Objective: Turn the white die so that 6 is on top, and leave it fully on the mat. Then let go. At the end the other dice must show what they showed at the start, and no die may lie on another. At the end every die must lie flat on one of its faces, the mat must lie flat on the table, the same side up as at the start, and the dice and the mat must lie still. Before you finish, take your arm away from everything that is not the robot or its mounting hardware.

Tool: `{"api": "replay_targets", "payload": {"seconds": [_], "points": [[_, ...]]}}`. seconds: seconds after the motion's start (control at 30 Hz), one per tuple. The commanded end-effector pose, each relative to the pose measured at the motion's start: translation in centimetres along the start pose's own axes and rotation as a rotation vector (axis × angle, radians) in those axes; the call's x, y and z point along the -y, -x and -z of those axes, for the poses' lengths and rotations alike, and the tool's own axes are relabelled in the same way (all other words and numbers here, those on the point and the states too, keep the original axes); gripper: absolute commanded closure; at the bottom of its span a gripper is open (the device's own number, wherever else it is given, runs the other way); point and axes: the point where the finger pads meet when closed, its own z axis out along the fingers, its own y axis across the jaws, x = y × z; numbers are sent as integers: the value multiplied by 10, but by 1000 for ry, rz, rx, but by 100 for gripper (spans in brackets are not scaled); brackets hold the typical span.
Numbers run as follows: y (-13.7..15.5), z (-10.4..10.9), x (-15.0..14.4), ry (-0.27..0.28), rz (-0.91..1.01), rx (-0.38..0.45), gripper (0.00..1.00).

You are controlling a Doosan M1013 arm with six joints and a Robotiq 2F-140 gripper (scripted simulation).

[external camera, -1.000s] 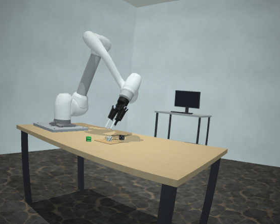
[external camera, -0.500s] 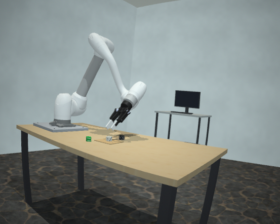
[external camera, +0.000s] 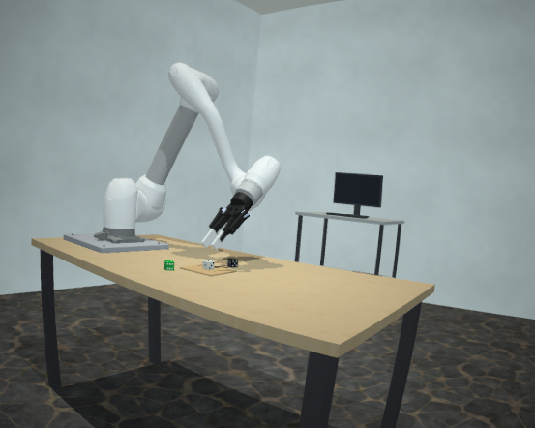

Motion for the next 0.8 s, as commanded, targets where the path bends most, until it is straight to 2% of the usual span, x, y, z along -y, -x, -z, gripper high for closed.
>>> {"api": "replay_targets", "payload": {"seconds": [0.0, 0.77], "points": [[1, 0, 0, 0, 0, 0, 72], [21, -21, 0, 0, 0, 0, 72]]}}
